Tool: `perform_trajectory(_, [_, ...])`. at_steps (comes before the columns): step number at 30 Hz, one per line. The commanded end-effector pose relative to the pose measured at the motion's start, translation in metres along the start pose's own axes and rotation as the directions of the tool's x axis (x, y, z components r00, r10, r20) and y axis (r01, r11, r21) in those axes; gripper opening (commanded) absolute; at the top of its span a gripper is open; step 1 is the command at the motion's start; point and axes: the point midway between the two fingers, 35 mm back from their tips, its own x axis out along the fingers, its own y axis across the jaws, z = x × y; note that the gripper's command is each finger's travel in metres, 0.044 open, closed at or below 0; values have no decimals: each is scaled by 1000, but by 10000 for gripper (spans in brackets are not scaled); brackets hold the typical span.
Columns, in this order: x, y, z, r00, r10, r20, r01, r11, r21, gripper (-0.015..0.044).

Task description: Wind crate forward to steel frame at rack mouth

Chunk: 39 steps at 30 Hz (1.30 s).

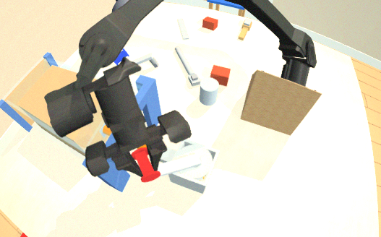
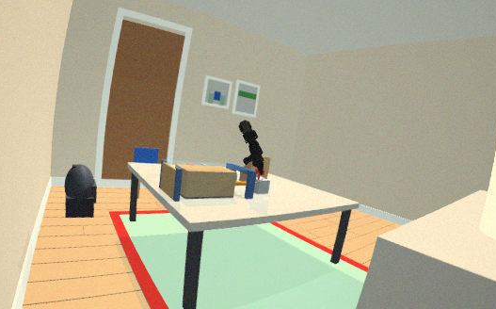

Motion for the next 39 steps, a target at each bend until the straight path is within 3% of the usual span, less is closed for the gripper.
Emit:
perform_trajectory(1, [9, 1, -15, 1000, -5, -26, 5, 1000, -6, 0])
perform_trajectory(39, [29, -17, -64, 1000, -5, -30, 5, 1000, -9, 0])
